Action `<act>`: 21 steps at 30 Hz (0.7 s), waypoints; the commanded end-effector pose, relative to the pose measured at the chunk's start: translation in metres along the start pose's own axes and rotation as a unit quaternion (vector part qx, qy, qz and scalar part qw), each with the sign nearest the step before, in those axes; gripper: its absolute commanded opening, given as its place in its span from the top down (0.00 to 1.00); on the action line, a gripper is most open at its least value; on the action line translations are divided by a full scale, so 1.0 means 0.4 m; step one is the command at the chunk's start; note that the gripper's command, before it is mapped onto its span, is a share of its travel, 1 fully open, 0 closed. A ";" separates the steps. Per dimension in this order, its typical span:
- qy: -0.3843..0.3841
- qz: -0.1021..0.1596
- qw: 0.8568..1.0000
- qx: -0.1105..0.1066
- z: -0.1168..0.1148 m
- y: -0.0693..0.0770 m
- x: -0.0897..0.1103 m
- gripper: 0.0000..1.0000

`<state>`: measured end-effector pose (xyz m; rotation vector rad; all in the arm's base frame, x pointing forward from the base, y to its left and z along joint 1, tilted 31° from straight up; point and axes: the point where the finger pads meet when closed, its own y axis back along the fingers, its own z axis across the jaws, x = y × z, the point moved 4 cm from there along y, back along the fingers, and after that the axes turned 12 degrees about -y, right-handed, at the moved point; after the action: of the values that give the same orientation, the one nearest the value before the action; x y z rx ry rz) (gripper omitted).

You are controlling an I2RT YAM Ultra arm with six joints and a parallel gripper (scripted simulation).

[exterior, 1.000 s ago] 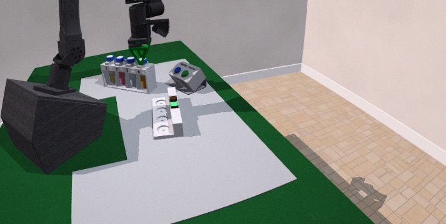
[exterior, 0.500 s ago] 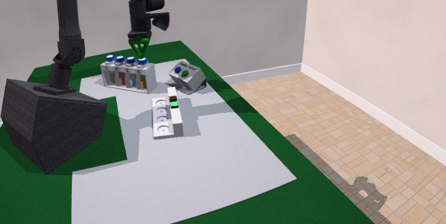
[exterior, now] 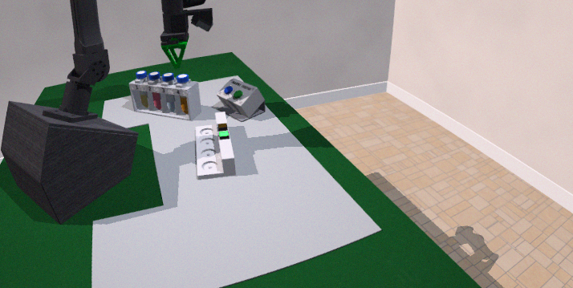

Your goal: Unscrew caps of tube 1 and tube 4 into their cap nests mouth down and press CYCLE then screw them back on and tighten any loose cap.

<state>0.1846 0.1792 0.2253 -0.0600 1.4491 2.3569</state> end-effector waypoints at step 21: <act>0.644 -0.003 0.765 -0.001 0.063 0.011 0.221 0.51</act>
<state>0.1039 0.2255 0.2181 -1.6796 1.8254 2.3542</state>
